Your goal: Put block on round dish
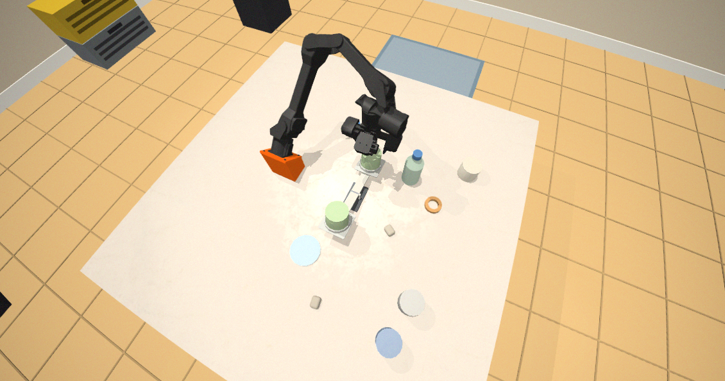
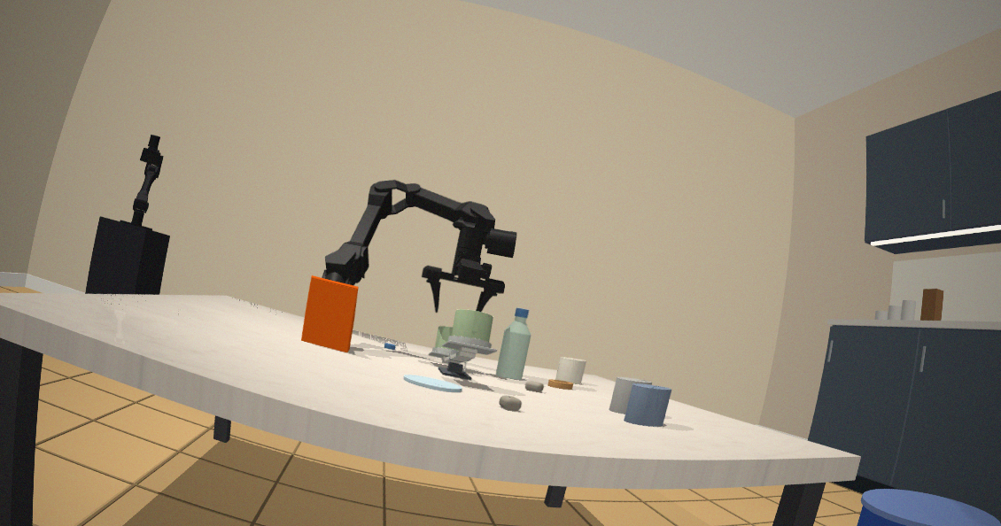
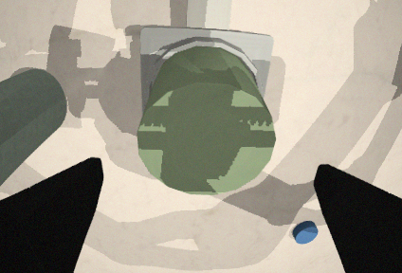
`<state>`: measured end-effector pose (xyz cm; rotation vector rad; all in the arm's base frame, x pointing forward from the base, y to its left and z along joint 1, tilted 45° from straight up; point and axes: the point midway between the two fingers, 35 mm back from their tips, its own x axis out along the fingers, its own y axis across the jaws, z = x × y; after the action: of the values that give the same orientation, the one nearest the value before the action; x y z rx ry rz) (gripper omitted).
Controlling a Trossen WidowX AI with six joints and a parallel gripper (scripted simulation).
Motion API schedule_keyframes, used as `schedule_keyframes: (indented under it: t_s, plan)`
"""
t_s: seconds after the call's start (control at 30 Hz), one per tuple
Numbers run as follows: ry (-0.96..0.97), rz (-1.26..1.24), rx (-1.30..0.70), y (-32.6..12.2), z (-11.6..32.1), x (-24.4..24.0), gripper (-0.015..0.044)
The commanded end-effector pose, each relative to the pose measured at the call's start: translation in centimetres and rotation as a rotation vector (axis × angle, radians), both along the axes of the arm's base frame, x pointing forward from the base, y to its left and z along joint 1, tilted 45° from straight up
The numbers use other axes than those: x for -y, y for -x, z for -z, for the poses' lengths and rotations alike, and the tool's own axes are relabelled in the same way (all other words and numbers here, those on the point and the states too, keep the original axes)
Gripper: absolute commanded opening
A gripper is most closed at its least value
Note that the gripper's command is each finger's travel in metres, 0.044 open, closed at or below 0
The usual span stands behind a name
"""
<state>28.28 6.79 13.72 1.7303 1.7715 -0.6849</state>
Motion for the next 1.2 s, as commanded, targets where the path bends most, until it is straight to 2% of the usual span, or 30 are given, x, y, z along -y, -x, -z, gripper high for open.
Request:
schedule_keyframes:
  t_s: [0.0,1.17]
  plan:
    - [0.006,0.002,-0.006,-0.1,0.8,-0.7,0.044]
    - [0.006,0.002,-0.005,-0.1,4.6,-4.5,0.044]
